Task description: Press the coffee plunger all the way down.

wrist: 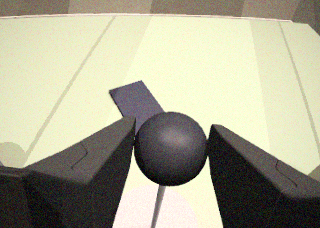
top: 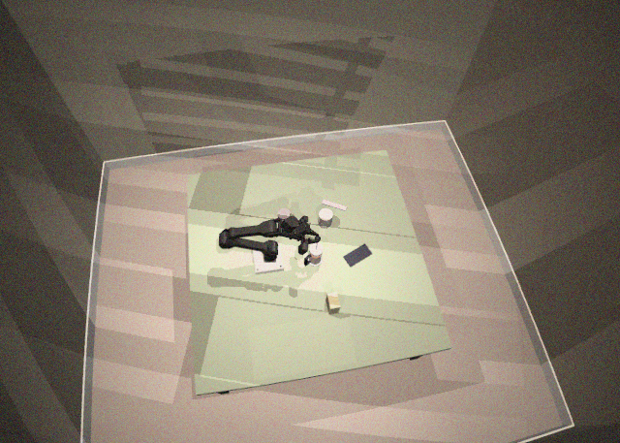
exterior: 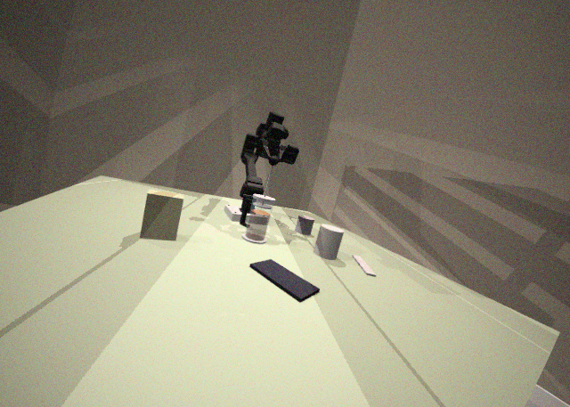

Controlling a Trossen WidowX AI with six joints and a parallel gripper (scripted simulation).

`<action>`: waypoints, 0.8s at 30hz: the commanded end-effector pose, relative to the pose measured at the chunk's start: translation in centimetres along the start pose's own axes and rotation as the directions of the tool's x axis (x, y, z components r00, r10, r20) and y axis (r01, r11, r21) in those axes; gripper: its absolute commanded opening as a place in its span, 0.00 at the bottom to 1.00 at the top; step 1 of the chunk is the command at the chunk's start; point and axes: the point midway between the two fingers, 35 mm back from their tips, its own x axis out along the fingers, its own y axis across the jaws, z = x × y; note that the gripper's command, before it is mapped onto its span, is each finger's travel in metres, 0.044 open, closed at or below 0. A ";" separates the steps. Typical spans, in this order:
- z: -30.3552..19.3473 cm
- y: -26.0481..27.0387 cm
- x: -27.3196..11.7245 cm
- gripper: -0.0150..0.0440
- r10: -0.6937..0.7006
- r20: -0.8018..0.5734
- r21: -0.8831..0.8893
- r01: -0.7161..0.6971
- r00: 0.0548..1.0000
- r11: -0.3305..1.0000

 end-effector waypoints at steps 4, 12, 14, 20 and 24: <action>-3.3 0.0 1.8 0.46 0.000 -0.076 -0.010 0.000 0.997 1.000; -4.5 0.0 2.3 0.46 0.000 -0.076 -0.010 0.000 0.997 1.000; -4.7 0.0 2.5 0.46 0.000 -0.076 -0.010 0.000 0.997 1.000; -5.6 0.0 3.0 0.46 0.000 -0.076 -0.010 0.000 0.997 1.000; -6.2 0.0 3.3 0.46 0.000 -0.076 -0.010 0.000 0.997 1.000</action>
